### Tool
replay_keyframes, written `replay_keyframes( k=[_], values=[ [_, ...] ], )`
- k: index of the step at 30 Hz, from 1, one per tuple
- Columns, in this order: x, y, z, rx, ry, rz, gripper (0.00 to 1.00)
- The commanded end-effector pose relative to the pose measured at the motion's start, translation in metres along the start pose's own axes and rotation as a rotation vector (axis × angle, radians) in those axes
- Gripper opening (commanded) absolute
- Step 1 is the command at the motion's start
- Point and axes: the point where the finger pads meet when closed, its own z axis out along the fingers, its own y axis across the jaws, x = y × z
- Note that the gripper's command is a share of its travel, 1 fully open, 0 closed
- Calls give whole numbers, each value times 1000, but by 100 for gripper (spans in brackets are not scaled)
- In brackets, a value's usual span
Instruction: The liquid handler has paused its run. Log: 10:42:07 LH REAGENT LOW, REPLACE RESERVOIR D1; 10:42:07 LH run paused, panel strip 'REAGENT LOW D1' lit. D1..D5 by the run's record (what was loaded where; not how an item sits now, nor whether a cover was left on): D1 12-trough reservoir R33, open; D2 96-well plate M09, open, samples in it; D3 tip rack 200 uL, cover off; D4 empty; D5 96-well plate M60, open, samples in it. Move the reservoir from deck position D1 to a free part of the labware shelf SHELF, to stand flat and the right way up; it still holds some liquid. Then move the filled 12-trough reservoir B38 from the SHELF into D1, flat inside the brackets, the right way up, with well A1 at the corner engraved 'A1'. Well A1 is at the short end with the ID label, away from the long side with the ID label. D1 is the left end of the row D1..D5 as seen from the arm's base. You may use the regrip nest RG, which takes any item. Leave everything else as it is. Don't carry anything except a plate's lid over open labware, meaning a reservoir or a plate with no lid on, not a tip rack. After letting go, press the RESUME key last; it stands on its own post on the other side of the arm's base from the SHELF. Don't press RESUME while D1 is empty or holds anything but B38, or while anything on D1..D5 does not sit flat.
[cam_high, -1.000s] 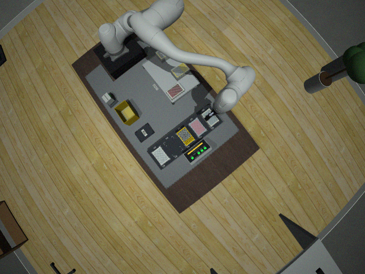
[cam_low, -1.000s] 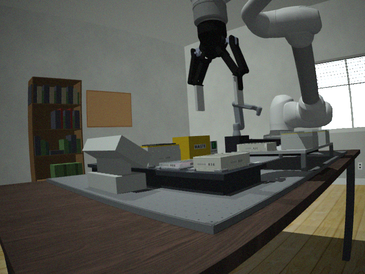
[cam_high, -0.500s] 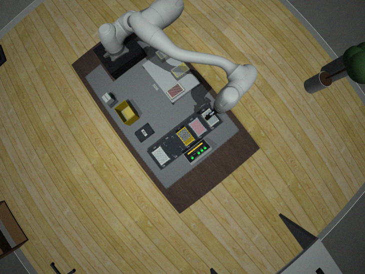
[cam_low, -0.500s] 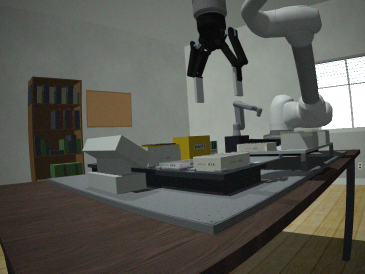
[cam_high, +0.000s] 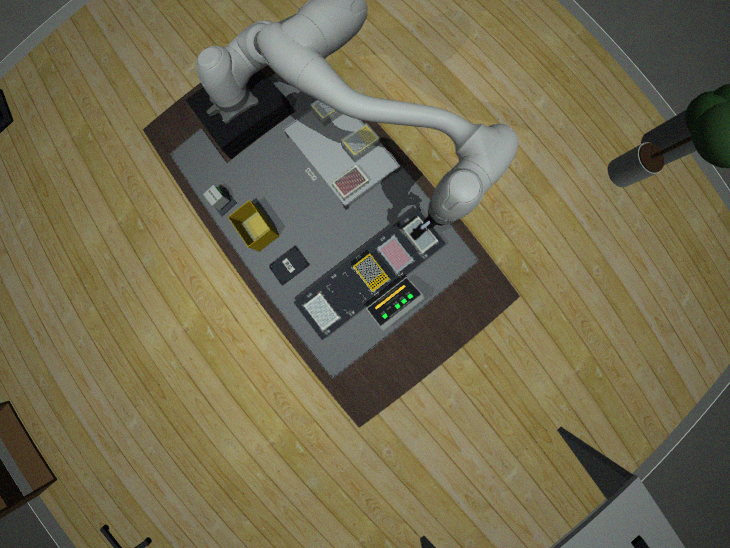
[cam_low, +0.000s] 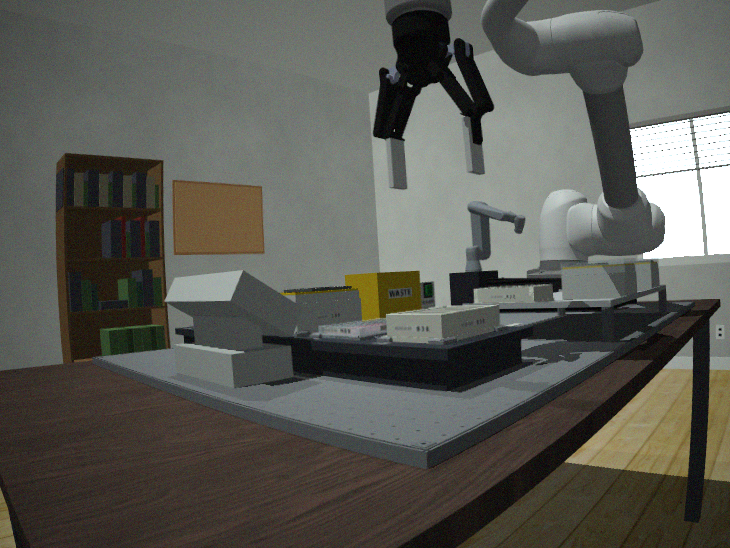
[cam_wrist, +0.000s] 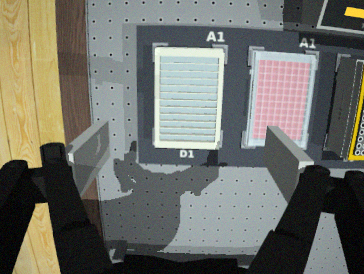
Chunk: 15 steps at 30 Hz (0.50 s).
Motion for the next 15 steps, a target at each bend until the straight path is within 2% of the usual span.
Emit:
replay_keyframes(
  k=[1, 15],
  values=[
    [0, 0, -6, 0, 0, 0, 77],
    [0, 0, -26, 0, 0, 0, 77]
  ],
)
